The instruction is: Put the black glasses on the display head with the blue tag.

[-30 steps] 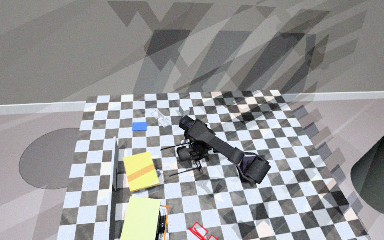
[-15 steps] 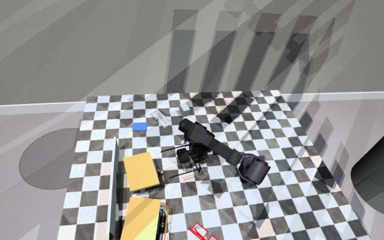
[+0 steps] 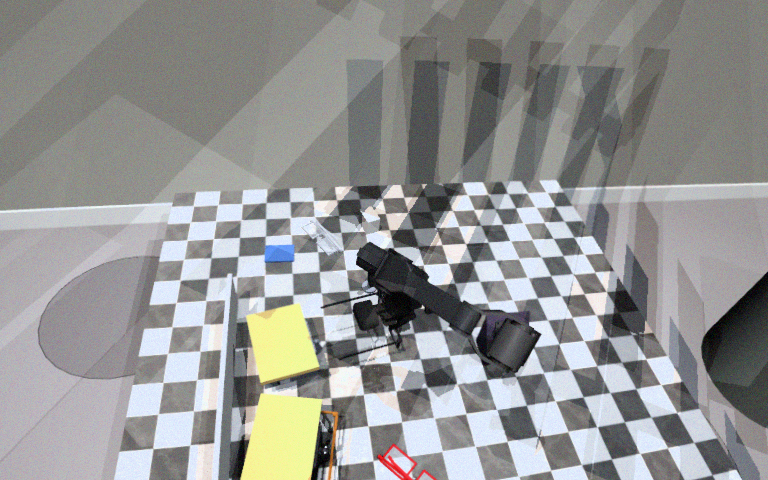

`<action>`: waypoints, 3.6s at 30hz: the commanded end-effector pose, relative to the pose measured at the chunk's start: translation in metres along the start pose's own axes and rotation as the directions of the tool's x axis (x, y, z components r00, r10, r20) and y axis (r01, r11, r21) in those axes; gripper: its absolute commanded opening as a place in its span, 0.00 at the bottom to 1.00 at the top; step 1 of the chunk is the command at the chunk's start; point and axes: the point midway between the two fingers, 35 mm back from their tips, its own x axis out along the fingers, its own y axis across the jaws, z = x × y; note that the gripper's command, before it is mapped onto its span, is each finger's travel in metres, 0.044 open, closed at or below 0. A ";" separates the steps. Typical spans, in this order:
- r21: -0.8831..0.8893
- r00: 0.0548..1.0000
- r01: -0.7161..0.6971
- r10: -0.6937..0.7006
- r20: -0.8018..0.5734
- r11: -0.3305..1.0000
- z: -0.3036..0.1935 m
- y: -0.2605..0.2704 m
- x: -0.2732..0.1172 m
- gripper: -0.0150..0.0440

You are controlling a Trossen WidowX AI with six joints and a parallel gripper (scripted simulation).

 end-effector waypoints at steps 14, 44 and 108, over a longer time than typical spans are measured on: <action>0.005 1.000 -0.001 0.002 -0.005 1.000 -0.001 0.014 0.004 0.25; 0.003 1.000 -0.003 0.003 -0.005 1.000 -0.001 0.059 0.005 0.25; -0.001 1.000 -0.007 0.007 -0.006 1.000 -0.003 0.153 0.007 0.25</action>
